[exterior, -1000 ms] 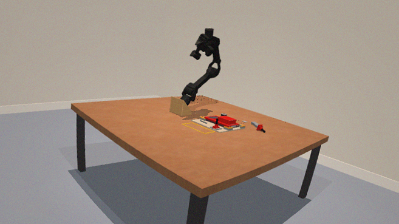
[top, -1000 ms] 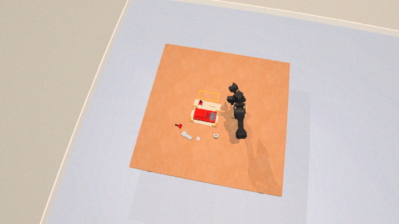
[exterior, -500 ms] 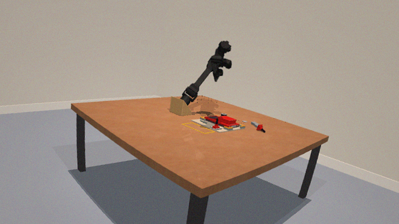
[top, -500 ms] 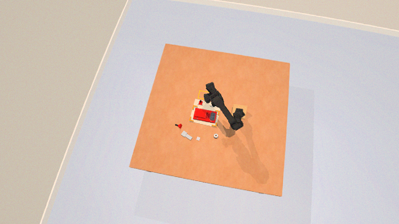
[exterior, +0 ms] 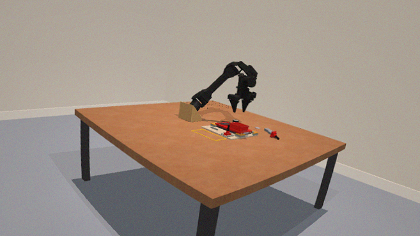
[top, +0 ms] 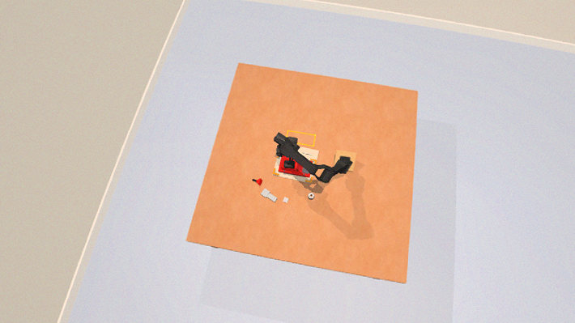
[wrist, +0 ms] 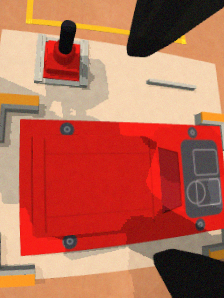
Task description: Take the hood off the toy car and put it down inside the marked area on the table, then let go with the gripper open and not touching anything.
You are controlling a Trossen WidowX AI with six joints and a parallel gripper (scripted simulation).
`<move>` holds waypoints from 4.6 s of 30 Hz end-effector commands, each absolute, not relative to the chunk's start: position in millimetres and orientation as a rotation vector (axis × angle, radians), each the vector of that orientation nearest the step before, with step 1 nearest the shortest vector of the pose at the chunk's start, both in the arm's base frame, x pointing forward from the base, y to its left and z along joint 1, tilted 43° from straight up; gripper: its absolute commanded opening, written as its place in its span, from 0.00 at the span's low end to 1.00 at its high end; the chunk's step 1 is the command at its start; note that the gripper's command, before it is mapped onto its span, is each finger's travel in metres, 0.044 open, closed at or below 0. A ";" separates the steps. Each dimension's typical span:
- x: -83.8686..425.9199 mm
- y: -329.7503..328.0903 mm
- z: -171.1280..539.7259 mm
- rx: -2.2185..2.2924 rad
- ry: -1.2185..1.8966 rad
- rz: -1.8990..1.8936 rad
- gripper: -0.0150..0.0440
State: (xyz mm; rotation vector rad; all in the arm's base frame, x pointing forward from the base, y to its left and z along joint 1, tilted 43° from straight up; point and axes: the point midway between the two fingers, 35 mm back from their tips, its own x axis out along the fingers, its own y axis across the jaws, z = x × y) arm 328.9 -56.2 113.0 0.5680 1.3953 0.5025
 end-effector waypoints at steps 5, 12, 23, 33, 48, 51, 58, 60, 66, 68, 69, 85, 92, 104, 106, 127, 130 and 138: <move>337.2 -39.7 106.7 0.672 1.453 0.493 1.00; 337.7 -37.7 104.4 0.672 1.453 0.493 1.00; 338.7 -30.6 97.4 0.671 1.453 0.493 1.00; 339.4 -24.1 91.1 0.671 1.453 0.493 1.00; 340.2 -14.4 81.7 0.672 1.453 0.493 1.00; 340.3 -12.4 79.9 0.672 1.452 0.494 1.00; 340.6 -7.9 75.5 0.672 1.452 0.494 1.00; 340.6 -6.6 74.3 0.672 1.452 0.494 1.00; 340.8 -2.8 70.6 0.673 1.452 0.495 1.00; 340.8 -1.9 69.8 0.673 1.452 0.495 1.00; 340.8 -1.8 69.7 0.673 1.452 0.495 1.00; 341.5 2.6 64.9 0.673 1.452 0.495 1.00; 341.7 4.9 62.4 0.673 1.452 0.495 1.00; 342.1 9.0 58.1 0.673 1.452 0.496 1.00; 342.2 9.6 57.4 0.673 1.452 0.496 1.00; 342.9 8.7 57.9 0.664 1.450 0.495 0.62; 342.8 7.6 59.0 0.664 1.450 0.495 0.49; 342.6 4.0 62.7 0.664 1.450 0.494 0.25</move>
